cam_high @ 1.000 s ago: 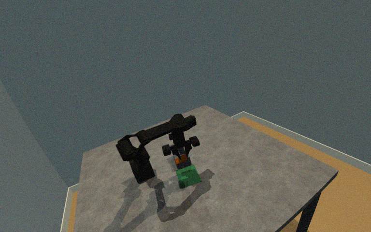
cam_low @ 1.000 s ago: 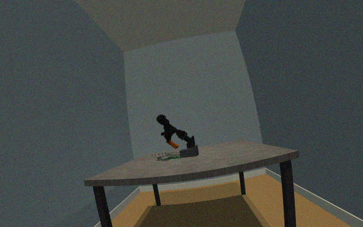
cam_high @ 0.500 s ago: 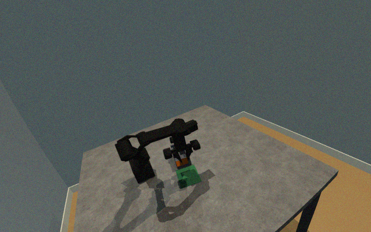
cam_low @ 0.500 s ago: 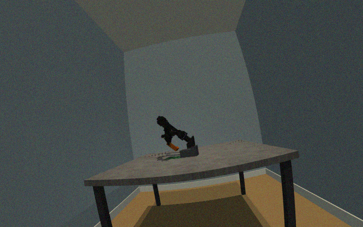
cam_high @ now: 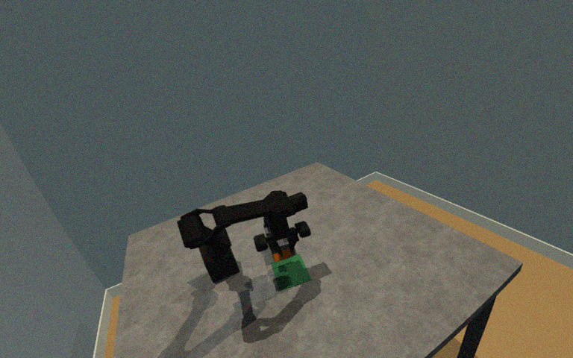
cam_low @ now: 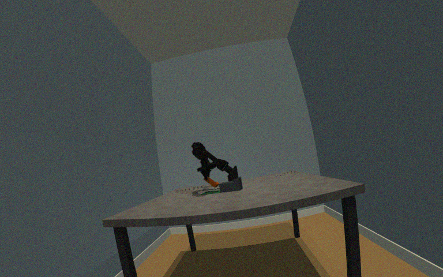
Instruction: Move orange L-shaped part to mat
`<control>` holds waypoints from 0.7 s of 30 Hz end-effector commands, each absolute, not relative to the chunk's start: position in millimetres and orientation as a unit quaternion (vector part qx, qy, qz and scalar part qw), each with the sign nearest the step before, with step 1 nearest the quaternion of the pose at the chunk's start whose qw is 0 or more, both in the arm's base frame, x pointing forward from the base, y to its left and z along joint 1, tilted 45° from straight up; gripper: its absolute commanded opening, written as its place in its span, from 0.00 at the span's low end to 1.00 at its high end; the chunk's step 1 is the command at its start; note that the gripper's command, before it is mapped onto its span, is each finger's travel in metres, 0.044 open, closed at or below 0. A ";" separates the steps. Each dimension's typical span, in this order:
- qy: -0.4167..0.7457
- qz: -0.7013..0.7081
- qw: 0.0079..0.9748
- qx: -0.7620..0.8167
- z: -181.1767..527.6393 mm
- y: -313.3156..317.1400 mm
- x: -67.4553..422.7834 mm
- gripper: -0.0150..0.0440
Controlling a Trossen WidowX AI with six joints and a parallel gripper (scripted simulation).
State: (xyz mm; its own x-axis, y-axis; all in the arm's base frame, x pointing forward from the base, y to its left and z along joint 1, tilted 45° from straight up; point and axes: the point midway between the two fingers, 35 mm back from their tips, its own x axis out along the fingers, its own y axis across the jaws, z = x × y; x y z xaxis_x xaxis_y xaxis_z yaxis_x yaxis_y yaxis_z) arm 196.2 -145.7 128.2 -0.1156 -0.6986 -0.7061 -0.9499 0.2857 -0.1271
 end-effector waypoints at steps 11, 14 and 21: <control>0.724 0.182 0.340 -0.571 113.2 -162.1 193.4 0.25; 0.724 0.182 0.340 -0.571 110.1 -165.5 192.7 0.25; 0.724 0.182 0.340 -0.572 105.6 -170.3 191.5 0.25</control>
